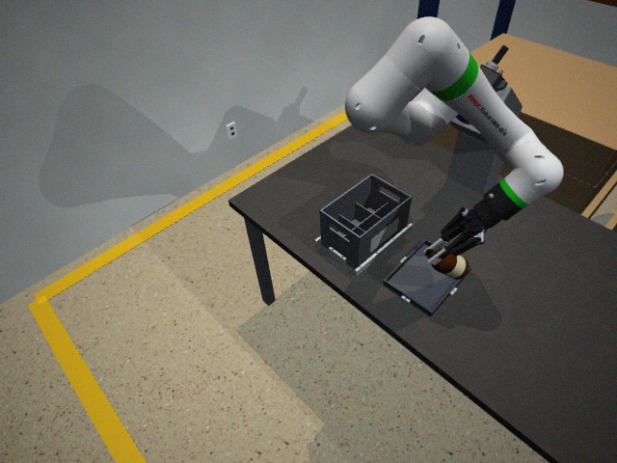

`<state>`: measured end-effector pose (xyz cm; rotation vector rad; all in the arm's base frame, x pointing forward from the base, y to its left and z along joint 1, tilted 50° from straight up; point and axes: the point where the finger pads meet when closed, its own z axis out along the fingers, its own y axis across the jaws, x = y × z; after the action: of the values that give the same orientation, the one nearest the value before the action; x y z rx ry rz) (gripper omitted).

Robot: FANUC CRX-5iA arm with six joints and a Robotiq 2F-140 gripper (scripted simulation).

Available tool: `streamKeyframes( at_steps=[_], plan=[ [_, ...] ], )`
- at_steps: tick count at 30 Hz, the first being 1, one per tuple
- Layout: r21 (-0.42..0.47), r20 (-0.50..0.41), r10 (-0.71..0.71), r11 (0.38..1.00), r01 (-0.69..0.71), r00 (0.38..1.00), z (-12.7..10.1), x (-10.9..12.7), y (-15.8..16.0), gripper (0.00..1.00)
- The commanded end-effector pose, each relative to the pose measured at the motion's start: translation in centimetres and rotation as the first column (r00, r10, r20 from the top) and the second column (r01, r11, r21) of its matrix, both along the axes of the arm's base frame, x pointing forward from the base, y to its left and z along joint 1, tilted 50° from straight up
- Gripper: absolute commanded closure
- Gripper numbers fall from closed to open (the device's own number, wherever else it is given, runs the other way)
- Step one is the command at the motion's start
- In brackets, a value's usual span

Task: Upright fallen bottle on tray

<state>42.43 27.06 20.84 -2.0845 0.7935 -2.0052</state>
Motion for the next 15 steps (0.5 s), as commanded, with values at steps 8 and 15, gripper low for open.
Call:
streamKeyframes(
  at_steps=[8,15],
  plan=[
    [-0.003,0.011,-0.007,1.000,0.007,1.000,-0.02,0.01,0.00,1.00],
    [-0.009,0.029,-0.019,1.000,0.020,0.999,-0.05,0.05,-0.02,1.00]
  ],
)
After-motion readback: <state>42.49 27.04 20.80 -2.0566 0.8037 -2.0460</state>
